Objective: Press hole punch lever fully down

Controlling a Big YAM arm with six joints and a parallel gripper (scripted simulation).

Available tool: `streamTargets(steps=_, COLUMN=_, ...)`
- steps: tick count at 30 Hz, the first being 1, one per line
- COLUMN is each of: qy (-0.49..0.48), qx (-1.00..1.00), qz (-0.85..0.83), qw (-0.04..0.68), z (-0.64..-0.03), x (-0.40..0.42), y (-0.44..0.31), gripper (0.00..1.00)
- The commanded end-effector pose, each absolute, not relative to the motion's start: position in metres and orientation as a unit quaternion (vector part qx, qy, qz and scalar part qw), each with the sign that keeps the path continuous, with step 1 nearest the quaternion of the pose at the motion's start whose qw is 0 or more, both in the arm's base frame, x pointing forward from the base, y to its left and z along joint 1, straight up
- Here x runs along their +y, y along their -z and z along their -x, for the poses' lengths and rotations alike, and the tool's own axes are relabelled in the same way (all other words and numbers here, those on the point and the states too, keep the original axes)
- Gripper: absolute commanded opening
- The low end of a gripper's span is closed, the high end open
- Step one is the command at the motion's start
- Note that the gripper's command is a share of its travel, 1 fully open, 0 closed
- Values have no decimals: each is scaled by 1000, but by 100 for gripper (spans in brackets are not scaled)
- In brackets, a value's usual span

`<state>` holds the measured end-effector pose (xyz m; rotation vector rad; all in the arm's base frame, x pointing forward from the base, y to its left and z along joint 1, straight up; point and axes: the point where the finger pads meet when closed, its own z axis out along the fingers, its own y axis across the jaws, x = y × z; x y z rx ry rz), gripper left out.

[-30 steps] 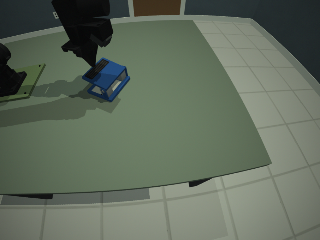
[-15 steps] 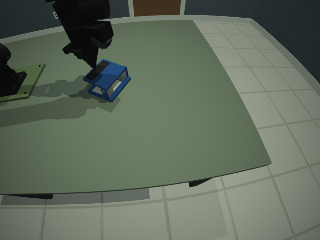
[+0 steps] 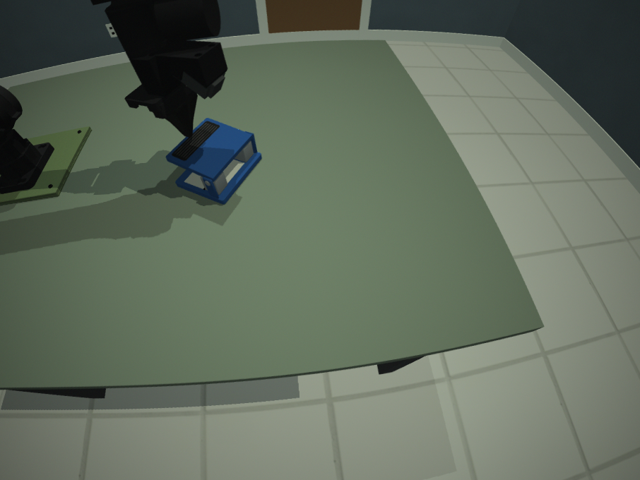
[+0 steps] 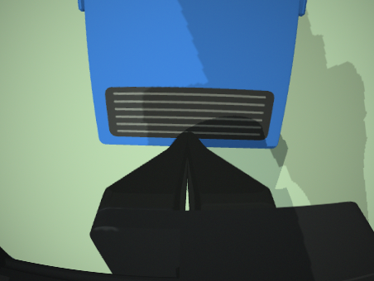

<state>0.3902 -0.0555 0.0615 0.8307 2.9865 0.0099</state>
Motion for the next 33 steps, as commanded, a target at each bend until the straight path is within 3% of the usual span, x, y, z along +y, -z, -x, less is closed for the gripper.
streamTargets(steps=1, qy=3, qx=963, qz=-270, qw=-3, z=-383, x=-59, y=-31, gripper=0)
streamTargets(steps=33, qy=3, qx=963, qz=-270, qw=-3, z=-382, x=-60, y=-21, gripper=0)
